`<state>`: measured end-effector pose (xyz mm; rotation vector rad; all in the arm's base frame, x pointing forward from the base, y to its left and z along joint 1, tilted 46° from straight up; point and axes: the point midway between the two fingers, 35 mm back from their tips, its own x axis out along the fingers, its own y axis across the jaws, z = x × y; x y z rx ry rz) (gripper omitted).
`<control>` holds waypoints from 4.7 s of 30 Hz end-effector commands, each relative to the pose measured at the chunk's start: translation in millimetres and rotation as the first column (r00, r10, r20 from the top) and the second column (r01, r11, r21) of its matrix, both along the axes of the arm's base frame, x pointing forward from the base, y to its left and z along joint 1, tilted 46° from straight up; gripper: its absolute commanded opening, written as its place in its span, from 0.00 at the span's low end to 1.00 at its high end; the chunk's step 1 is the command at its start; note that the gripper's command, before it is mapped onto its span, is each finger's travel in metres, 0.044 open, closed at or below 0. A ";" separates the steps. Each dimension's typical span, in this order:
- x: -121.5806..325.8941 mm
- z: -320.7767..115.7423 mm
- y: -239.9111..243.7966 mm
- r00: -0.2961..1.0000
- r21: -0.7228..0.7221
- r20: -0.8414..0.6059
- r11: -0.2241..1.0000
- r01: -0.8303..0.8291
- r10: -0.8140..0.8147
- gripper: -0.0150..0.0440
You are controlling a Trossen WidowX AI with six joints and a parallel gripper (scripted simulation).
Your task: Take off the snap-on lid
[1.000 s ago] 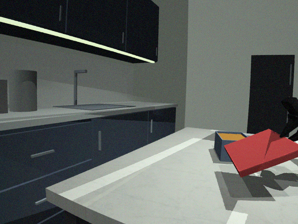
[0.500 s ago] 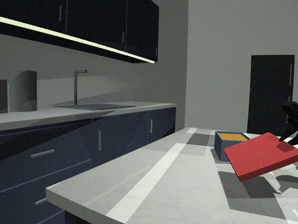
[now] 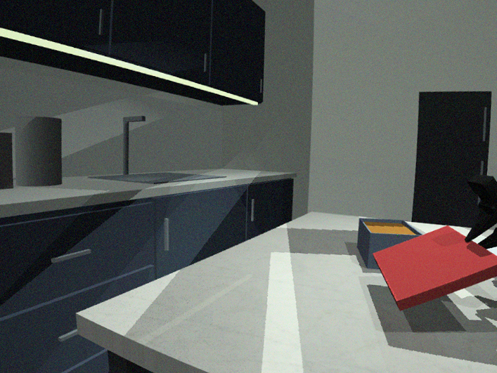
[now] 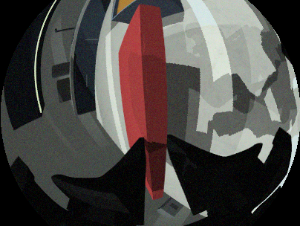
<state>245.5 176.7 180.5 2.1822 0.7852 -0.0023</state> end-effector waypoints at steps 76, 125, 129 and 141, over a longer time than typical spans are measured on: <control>7.1 -46.7 43.7 1.000 0.003 -0.005 1.000 0.010 -0.010 0.25; -41.5 -58.6 39.3 1.000 0.003 -0.010 1.000 0.010 -0.010 1.00; -49.3 -60.7 38.6 1.000 0.003 -0.010 1.000 0.010 -0.010 1.00; -57.7 -52.5 33.7 1.000 0.003 -0.011 1.000 0.010 -0.010 1.00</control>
